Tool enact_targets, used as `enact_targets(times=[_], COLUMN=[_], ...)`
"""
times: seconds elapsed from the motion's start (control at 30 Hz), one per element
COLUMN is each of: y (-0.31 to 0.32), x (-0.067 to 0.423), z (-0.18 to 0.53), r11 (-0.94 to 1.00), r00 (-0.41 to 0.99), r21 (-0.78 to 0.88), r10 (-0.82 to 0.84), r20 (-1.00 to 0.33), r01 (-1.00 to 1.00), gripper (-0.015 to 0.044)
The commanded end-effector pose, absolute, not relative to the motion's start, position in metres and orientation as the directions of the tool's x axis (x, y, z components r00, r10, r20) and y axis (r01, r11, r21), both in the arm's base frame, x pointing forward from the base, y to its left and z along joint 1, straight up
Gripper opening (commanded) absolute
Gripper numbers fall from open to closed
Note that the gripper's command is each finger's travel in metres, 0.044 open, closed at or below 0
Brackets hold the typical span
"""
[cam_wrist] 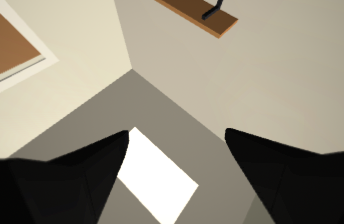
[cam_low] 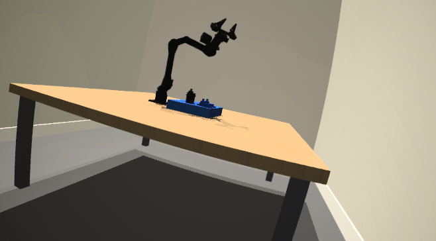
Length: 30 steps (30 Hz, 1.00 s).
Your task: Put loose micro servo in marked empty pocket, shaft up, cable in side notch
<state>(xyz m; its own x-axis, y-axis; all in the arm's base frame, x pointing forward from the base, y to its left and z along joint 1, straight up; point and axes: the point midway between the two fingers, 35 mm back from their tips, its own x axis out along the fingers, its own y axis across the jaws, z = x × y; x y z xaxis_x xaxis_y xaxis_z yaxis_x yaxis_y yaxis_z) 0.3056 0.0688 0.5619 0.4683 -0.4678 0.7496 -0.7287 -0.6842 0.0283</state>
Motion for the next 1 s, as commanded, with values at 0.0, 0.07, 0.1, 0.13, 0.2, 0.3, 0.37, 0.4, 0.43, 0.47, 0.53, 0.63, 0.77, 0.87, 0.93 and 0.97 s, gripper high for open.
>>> enact_targets(times=[0.0,0.07,0.1,0.13,0.2,0.3,0.37,0.4,0.43,0.47,0.53,0.63,0.77,0.87,0.93,0.97], y=[0.069,0.069,0.069,0.07,0.07,0.071,0.071,0.071,0.071,0.071,0.072,0.072,0.072,0.071,0.071,0.07], x=[0.306,0.308,0.31,0.312,0.316,0.324,0.329,0.331,0.334,0.336,0.341,0.348,0.358,0.365,0.37,0.373], z=[0.562,0.562,0.562,0.561,0.561,0.559,0.558,0.557,0.556,0.556,0.554,0.551,0.546,0.542,0.539,0.538], r11=[-0.682,-0.67,-0.66,-0.646,-0.615,-0.559,-0.519,-0.498,-0.476,-0.454,-0.407,-0.335,-0.232,-0.151,-0.097,-0.07], r00=[0.469,0.475,0.48,0.486,0.5,0.522,0.538,0.546,0.554,0.561,0.578,0.602,0.636,0.661,0.678,0.686], r21=[0.033,0.058,0.077,0.101,0.156,0.242,0.298,0.325,0.352,0.379,0.43,0.504,0.593,0.652,0.687,0.703], r10=[-0.467,-0.461,-0.457,-0.451,-0.439,-0.42,-0.407,-0.401,-0.395,-0.389,-0.377,-0.36,-0.338,-0.323,-0.313,-0.308], r20=[0.75,0.749,0.749,0.748,0.747,0.742,0.738,0.736,0.733,0.73,0.724,0.713,0.694,0.678,0.666,0.659], r01=[-0.731,-0.74,-0.748,-0.756,-0.773,-0.793,-0.801,-0.804,-0.806,-0.807,-0.805,-0.796,-0.771,-0.743,-0.72,-0.707], gripper=[0.0426,0.044,0.044,0.044,0.044,0.044,0.044,0.044,0.044,0.044,0.044,0.044,0.044,0.044,0.044,0.044])
